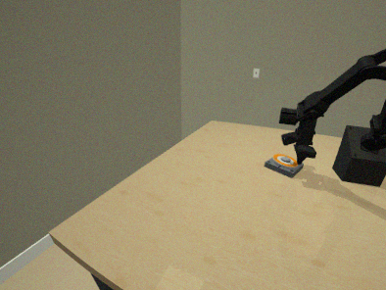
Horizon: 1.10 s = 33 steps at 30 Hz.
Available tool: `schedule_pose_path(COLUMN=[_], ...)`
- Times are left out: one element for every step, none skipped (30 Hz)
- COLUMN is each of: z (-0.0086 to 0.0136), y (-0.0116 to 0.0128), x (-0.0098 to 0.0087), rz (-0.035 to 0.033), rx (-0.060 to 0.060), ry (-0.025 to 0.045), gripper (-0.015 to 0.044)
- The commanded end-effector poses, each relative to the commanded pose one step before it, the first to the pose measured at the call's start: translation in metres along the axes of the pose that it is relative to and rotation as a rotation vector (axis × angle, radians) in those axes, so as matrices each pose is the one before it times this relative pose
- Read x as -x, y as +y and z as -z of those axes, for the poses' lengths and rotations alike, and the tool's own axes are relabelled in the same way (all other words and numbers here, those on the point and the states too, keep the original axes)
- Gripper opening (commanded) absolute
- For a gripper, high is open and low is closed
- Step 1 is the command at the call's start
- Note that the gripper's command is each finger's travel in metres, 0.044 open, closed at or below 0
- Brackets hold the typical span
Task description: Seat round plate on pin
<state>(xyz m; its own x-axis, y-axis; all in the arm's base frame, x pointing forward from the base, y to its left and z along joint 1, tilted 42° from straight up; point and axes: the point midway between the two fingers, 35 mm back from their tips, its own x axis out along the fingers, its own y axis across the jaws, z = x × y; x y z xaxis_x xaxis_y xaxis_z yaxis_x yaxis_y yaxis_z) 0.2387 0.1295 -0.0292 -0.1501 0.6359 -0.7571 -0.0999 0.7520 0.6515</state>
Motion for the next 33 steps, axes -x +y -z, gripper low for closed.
schedule_pose_path(z=[-0.00877, -0.00007, -0.00008, -0.00003, -0.00025, -0.00040, -0.00061, -0.00050, -0.00054, -0.00043, -0.00038, -0.00037, -0.00046, -0.00042, -0.00020, -0.00014, -0.00026, -0.00031, -0.00028, -0.00038, -0.00041, -0.00018, -0.00001, 0.00000, 0.00000, 0.00002, 0.00000, 0.00000, 0.00000, -0.00003, 0.00000, 0.00000, 0.00000], y=[0.00477, 0.00012, 0.00008, 0.00024, 0.00036, 0.00052, 0.00080, 0.00068, 0.00057, 0.00051, 0.00032, 0.00046, 0.00052, 0.00035, 0.00023, 0.00026, 0.00033, 0.00023, 0.00033, 0.00034, 0.00051, 0.00023, 0.00011, 0.00000, 0.00000, 0.00012, 0.00000, 0.00000, 0.00000, 0.00013, 0.00000, 0.00000, 0.00000], x=[0.00198, 0.00000, 0.00000, 0.00000, 0.00000, 0.00000, 0.00000, 0.00000, 0.00000, 0.00000, 0.00000, 0.00000, 0.00000, 0.00000, 0.00000, 0.00000, 0.00000, 0.00000, 0.00000, 0.00000, 0.00000, 0.00000, 0.00000, 0.00000, 0.00000, 0.00000, 0.00000, 0.00000, 0.00000, 0.00000, 0.00000, 0.00000, 0.00000], rz=[-0.01377, -0.00001, 0.00000, -0.00001, -0.00002, -0.00003, -0.00005, -0.00004, -0.00004, -0.00003, -0.00002, -0.00003, -0.00003, -0.00002, -0.00001, -0.00002, -0.00002, -0.00001, -0.00002, -0.00002, -0.00003, -0.00001, -0.00001, 0.00000, 0.00000, -0.00001, 0.00000, 0.00000, 0.00000, -0.00001, 0.00000, 0.00000, 0.00000], rx=[0.0185, 0.0000, 0.0000, 0.0000, 0.0000, 0.0000, 0.0000, 0.0000, 0.0000, 0.0000, 0.0000, 0.0000, 0.0000, 0.0000, 0.0000, 0.0000, 0.0000, 0.0000, 0.0000, 0.0000, 0.0000, 0.0000, 0.0000, 0.0000, 0.0000, 0.0000, 0.0000, 0.0000, 0.0000, 0.0000, 0.0000, 0.0000, 0.0000], ry=[-0.02146, 0.00000, 0.00000, 0.00000, -0.00001, -0.00002, -0.00003, -0.00002, -0.00003, -0.00002, -0.00002, -0.00002, -0.00002, -0.00002, -0.00001, -0.00001, -0.00001, -0.00002, -0.00001, -0.00002, -0.00002, -0.00001, 0.00000, 0.00000, 0.00000, 0.00000, 0.00000, 0.00000, 0.00000, 0.00000, 0.00000, 0.00000, 0.00000], gripper=[0.0000, 0.0000, 0.0000, 0.0000, 0.0000, 0.0000, 0.0000, 0.0000, 0.0000, 0.0000, 0.0000, 0.0000, 0.0000, 0.0000, 0.0000, 0.0000, 0.0000, 0.0000, 0.0000, 0.0000, 0.0000, 0.0000, 0.0000, 0.0000, 0.0000, 0.0000, 0.0000, 0.0000, 0.0000, 0.0000, 0.0000, 0.0000, 0.0000])
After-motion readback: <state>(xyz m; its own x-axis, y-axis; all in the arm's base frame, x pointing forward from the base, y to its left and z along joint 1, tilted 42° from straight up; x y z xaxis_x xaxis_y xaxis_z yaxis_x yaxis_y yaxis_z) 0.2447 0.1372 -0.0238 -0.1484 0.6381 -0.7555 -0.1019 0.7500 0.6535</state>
